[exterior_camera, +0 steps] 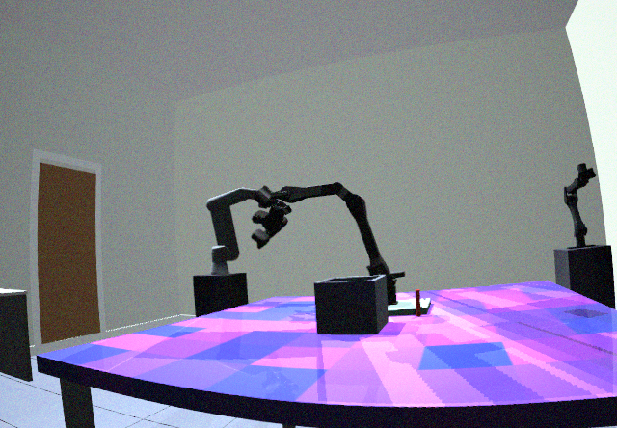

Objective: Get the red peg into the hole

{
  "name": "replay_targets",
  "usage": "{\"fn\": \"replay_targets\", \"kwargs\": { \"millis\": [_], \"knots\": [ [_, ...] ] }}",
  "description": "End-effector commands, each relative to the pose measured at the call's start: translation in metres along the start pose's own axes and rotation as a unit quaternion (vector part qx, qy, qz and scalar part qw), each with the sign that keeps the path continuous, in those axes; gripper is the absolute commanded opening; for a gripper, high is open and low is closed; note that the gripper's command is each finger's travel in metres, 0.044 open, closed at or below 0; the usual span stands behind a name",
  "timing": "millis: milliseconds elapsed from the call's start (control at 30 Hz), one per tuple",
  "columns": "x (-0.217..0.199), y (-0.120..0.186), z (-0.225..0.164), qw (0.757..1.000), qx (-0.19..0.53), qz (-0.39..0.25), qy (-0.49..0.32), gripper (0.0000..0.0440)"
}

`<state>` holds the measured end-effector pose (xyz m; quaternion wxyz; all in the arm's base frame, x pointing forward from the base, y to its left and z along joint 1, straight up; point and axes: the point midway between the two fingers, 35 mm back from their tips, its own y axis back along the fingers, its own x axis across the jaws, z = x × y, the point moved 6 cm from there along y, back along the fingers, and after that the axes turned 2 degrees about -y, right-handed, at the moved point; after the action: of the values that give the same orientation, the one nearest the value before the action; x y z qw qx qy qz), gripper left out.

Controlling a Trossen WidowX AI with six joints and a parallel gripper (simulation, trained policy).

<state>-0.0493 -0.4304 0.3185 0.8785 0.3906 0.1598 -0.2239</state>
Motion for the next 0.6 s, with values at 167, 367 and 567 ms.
{"fn": "replay_targets", "kwargs": {
  "millis": [167,367,567],
  "knots": [
    [0.021,0.032,0.01,0.999,-0.031,0.032,-0.011,0.044],
    [0.047,0.084,0.024,0.991,-0.093,0.088,-0.047,0.044],
    [0.068,0.138,0.029,0.975,-0.141,0.155,-0.078,0.044]
  ]
}}
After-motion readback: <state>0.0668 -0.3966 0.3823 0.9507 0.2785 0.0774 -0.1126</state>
